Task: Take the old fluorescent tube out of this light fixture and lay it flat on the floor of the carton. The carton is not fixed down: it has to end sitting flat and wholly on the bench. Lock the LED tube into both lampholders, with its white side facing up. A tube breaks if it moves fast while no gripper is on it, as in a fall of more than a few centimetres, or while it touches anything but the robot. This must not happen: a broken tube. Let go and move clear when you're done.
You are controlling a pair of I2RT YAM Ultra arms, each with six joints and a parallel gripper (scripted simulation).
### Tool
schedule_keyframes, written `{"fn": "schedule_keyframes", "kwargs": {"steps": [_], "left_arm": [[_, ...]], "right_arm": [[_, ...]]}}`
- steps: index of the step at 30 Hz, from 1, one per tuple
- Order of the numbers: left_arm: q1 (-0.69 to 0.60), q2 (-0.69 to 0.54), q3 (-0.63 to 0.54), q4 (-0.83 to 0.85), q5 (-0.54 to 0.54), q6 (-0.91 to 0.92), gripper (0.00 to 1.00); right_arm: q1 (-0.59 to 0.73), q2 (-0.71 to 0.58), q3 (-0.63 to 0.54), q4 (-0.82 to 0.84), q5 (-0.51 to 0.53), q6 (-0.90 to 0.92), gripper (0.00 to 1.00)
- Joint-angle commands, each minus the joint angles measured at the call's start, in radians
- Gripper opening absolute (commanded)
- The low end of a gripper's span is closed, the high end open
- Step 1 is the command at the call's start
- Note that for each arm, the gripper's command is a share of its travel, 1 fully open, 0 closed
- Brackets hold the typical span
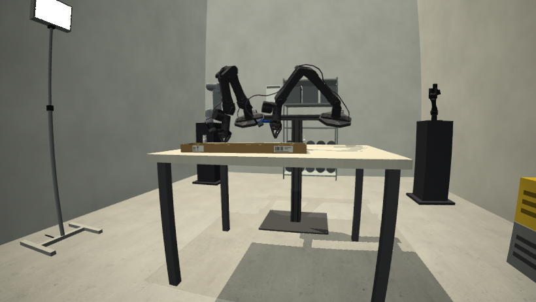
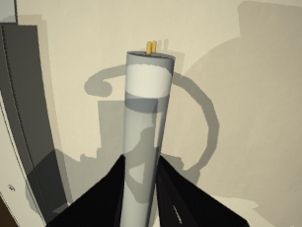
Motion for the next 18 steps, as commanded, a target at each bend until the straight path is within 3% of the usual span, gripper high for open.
{"fn": "schedule_keyframes", "kwargs": {"steps": [1,6,12,13,14,18], "left_arm": [[-0.024,-0.038,0.003,-0.015,-0.008,-0.011,0.49],[-0.024,-0.038,0.011,-0.016,-0.008,-0.012,0.49],[0.098,-0.007,0.115,-0.222,0.271,0.052,0.49],[0.048,0.021,0.116,-0.232,0.245,0.050,0.49],[0.088,0.014,0.148,-0.220,0.233,0.048,0.49],[0.124,0.026,0.203,-0.333,0.351,0.065,0.49]], "right_arm": [[0.008,0.002,0.004,0.031,0.003,0.009,0.11],[0.008,0.002,0.004,0.031,0.003,0.009,0.11],[0.008,0.002,0.004,0.031,0.003,0.009,0.11],[0.008,0.002,0.004,0.031,0.003,0.009,0.11],[0.008,0.002,0.004,0.031,0.003,0.009,0.11],[0.008,0.002,0.004,0.031,0.003,0.009,0.11]]}}
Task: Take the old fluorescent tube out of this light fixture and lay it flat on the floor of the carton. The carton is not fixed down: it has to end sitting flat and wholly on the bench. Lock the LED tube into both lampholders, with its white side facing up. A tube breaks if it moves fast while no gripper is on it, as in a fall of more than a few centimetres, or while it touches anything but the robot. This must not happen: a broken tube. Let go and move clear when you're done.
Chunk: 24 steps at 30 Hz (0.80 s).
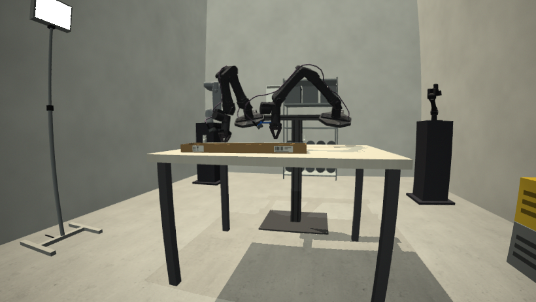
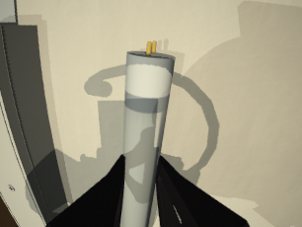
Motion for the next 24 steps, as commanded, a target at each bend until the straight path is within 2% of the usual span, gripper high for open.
{"fn": "schedule_keyframes", "kwargs": {"steps": [1,3,5,7,16,17,20,22,23,24], "left_arm": [[-0.002,0.021,0.066,-0.127,0.107,0.026,0.49],[-0.015,0.034,0.081,-0.098,0.056,0.015,0.49],[-0.015,0.034,0.081,-0.098,0.056,0.015,0.49],[0.026,-0.011,0.092,-0.089,0.029,-0.002,0.49],[-0.003,-0.021,0.099,-0.086,0.040,0.002,0.49],[0.011,0.035,0.097,-0.027,0.043,0.026,0.49],[0.032,0.042,0.032,-0.037,0.044,0.026,0.49],[0.032,0.042,0.032,-0.037,0.044,0.026,0.49],[0.018,0.052,0.087,0.005,0.045,0.039,0.49],[0.016,0.060,0.094,0.001,0.045,0.039,0.49]], "right_arm": [[0.008,0.002,0.004,0.031,0.003,0.009,0.11],[0.008,0.002,0.004,0.031,0.003,0.009,0.11],[0.008,0.002,0.004,0.031,0.003,0.009,0.11],[0.008,0.002,0.004,0.031,0.003,0.009,0.11],[0.008,0.002,0.004,0.031,0.003,0.009,0.11],[0.008,0.002,0.004,0.031,0.003,0.009,0.11],[0.008,0.002,0.004,0.031,0.003,0.009,0.11],[0.008,0.002,0.004,0.031,0.003,0.009,0.11],[0.008,0.002,0.004,0.031,0.003,0.009,0.11],[0.008,0.002,0.004,0.031,0.003,0.009,0.11]]}}
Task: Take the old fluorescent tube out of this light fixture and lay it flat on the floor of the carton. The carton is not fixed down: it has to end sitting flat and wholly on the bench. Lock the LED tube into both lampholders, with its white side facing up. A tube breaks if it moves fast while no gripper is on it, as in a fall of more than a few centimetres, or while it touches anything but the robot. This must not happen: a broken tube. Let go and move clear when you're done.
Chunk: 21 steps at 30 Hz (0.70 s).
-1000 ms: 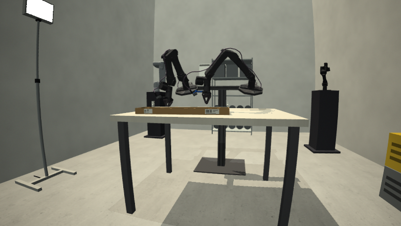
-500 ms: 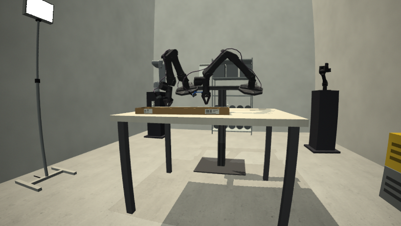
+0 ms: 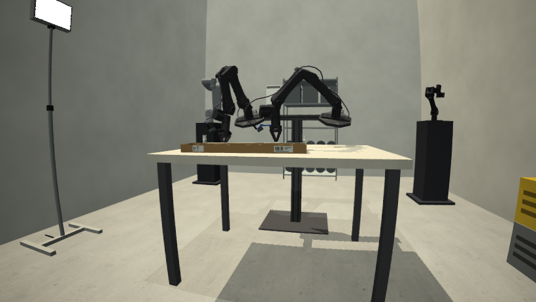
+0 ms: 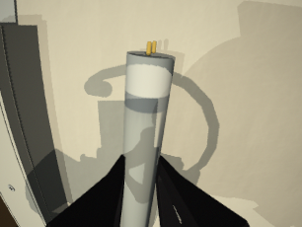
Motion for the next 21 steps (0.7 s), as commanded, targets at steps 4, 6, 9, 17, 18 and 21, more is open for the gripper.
{"fn": "schedule_keyframes", "kwargs": {"steps": [4,6,9,17,18,21], "left_arm": [[0.014,0.035,0.050,0.063,0.011,0.036,0.49],[0.012,0.045,0.047,0.092,0.011,0.040,0.49],[0.007,0.063,0.047,0.115,0.014,0.048,0.49],[0.006,0.039,-0.013,0.118,0.013,0.050,0.49],[0.005,0.039,0.020,0.113,0.012,0.050,0.49],[0.005,0.041,0.042,0.110,0.013,0.050,0.11]], "right_arm": [[0.008,0.002,0.004,0.031,0.003,0.009,0.11],[0.008,0.002,0.004,0.031,0.003,0.009,0.11],[0.008,0.002,0.004,0.031,0.003,0.009,0.11],[0.008,0.002,0.004,0.031,0.003,0.009,0.11],[0.008,0.002,0.004,0.031,0.003,0.009,0.11],[0.008,0.002,0.004,0.031,0.003,0.009,0.11]]}}
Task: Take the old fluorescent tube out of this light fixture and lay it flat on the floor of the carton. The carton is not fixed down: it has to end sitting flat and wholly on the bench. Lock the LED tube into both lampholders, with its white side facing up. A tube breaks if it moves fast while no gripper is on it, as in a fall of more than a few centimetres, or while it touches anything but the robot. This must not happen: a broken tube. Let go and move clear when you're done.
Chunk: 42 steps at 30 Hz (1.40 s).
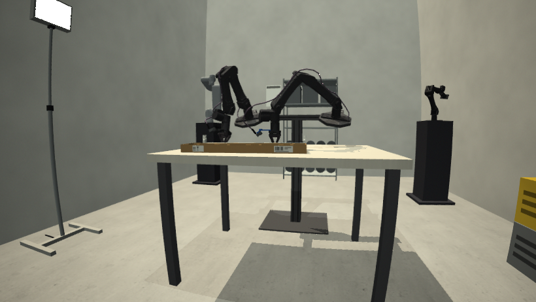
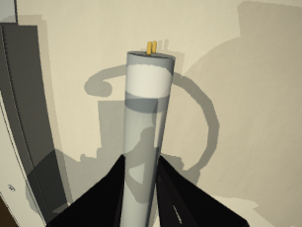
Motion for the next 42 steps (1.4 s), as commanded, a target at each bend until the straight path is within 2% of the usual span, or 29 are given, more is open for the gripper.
{"fn": "schedule_keyframes", "kwargs": {"steps": [1,15,16,33,34,42], "left_arm": [[-0.025,-0.036,0.028,0.006,0.001,0.009,0.11],[-0.025,-0.042,0.028,0.002,0.005,0.007,0.11],[-0.025,-0.042,0.028,0.002,0.005,0.007,0.11],[-0.025,-0.042,0.028,0.002,0.005,0.007,0.11],[-0.025,-0.042,0.028,0.002,0.005,0.007,0.11],[-0.025,-0.042,0.028,0.002,0.005,0.007,0.11]], "right_arm": [[0.008,0.002,0.004,0.030,0.003,0.009,0.11],[-0.001,0.002,0.004,0.031,0.003,0.007,0.11],[-0.001,0.002,0.004,0.031,0.003,0.007,0.49],[-0.001,0.002,0.004,0.031,0.003,0.005,0.49],[-0.019,-0.059,-0.042,-0.052,-0.023,-0.018,0.49],[-0.066,-0.254,-0.074,-0.231,-0.054,-0.060,0.49]]}}
